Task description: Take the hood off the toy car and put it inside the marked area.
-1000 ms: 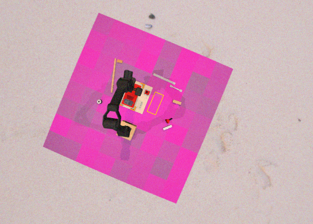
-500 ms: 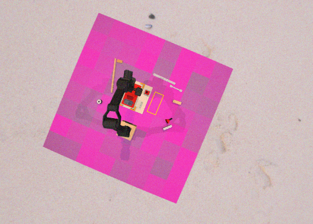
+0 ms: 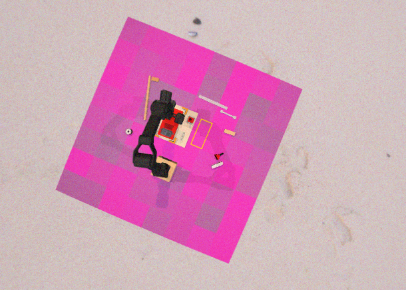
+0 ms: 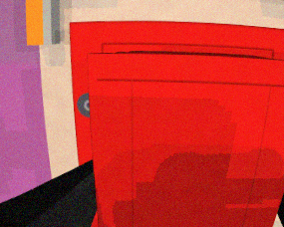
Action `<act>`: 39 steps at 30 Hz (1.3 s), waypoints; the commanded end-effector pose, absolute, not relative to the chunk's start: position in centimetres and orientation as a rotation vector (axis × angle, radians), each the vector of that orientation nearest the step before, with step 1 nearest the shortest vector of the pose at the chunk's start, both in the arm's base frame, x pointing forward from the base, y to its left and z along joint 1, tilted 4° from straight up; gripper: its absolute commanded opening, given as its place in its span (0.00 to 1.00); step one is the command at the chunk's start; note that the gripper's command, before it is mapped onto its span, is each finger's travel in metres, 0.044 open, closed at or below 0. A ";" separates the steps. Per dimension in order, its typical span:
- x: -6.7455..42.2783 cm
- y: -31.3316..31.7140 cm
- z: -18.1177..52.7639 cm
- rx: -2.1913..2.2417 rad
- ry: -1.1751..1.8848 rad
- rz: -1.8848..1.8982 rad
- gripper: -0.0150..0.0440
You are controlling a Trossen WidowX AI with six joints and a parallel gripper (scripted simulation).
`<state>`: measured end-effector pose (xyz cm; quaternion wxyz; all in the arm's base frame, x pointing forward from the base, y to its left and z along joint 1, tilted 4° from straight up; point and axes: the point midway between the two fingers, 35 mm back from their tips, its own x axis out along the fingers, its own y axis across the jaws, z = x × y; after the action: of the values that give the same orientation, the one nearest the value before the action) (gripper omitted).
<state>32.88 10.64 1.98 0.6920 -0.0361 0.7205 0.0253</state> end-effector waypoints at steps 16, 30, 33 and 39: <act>33.1 10.7 3.5 -0.079 1.603 0.058 0.25; 33.2 10.7 6.0 -0.079 1.603 0.058 0.25; 33.2 10.7 7.3 -0.079 1.603 0.058 0.25; 33.2 10.4 7.4 -0.082 1.613 0.056 0.25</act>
<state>33.24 10.73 7.69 0.6937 -0.0355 0.7189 0.0255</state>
